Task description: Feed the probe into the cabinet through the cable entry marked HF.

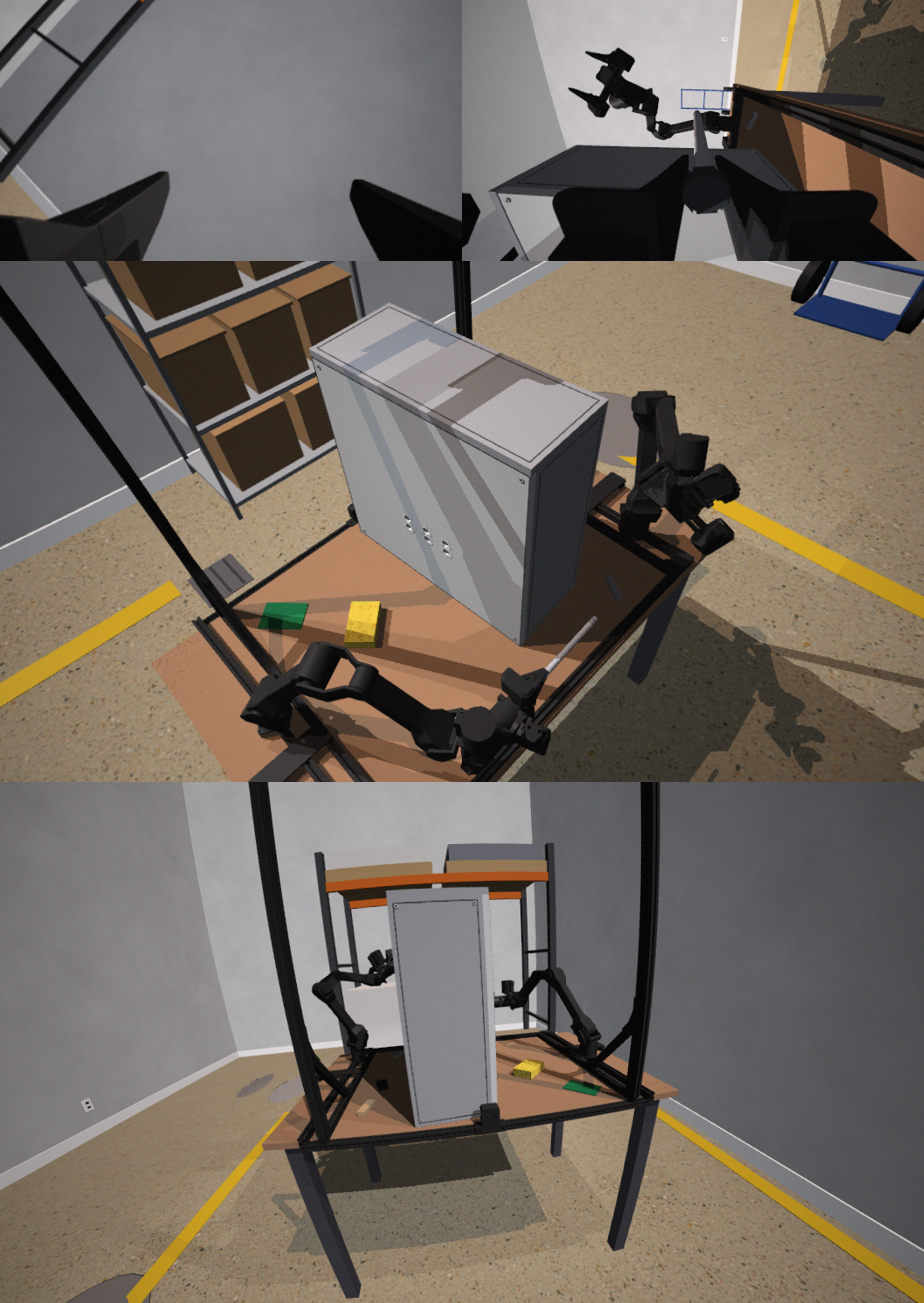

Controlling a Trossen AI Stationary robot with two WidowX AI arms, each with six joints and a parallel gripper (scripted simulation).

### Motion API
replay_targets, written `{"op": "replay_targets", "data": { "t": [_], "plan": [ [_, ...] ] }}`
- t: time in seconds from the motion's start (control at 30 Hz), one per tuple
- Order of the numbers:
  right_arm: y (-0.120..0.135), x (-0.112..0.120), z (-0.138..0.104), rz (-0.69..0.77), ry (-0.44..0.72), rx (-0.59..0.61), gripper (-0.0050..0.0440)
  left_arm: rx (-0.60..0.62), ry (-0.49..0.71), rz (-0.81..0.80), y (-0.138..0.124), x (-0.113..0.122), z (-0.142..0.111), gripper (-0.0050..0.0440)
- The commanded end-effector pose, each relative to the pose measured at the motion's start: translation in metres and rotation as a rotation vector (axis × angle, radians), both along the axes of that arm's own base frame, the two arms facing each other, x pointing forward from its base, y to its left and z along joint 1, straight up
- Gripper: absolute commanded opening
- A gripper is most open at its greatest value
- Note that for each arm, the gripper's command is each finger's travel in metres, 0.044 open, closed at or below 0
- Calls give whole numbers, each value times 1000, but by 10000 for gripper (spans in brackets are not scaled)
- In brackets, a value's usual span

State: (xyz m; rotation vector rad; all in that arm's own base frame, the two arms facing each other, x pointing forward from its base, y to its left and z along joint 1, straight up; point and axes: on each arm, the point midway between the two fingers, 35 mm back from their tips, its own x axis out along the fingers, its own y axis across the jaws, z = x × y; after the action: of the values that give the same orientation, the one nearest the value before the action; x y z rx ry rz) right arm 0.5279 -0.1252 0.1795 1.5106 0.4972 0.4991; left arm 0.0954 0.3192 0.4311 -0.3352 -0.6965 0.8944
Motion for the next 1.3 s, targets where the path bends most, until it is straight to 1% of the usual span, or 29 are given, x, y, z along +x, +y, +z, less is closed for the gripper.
{"op": "replay_targets", "data": {
  "t": [0.0, 0.07, 0.13, 0.2, 0.3, 0.37, 0.5, 0.63, 0.7, 0.73, 0.77, 0.9, 0.97, 1.2, 1.27],
  "plan": [
    [0, 1, -1, -4, 2, 2, 0, 177, 64, 148, -41, -24, 57, 440],
    [0, 1, -1, -4, 2, 2, 0, 265, 98, 230, -68, -36, 84, 440],
    [0, 1, -1, -4, 2, 2, 0, 265, 98, 230, -68, -36, 84, 440],
    [0, 1, -1, -4, 2, 2, 0, 391, 146, 359, -114, -53, 119, 440],
    [0, 1, -1, -4, 2, 2, 0, 488, 183, 471, -156, -65, 144, 440],
    [0, 1, -1, -4, 2, 2, 0, 556, 208, 556, -190, -73, 159, 440],
    [0, 1, -1, -4, 2, 2, 0, 686, 253, 737, -265, -86, 182, 440],
    [0, 1, -1, -4, 2, 2, 0, 797, 289, 920, -342, -94, 191, 440],
    [0, 1, -1, -4, 2, 2, 0, 797, 289, 920, -342, -94, 191, 440],
    [0, 1, -1, -4, 2, 2, 0, 809, 293, 942, -351, -94, 191, 440],
    [0, 1, -1, -4, 2, 2, 0, 811, 294, 946, -353, -94, 191, 440],
    [0, 1, -1, -4, 2, 2, 0, 812, 292, 940, -353, -95, 191, 440],
    [0, 1, -1, -4, 2, 2, 0, 815, 273, 890, -351, -97, 191, 440],
    [0, 1, -1, -4, 2, 2, 0, 831, 142, 584, -346, -107, 191, 440],
    [0, 1, -1, -4, 2, 2, 0, 831, 142, 584, -346, -107, 191, 440]
  ]
}}
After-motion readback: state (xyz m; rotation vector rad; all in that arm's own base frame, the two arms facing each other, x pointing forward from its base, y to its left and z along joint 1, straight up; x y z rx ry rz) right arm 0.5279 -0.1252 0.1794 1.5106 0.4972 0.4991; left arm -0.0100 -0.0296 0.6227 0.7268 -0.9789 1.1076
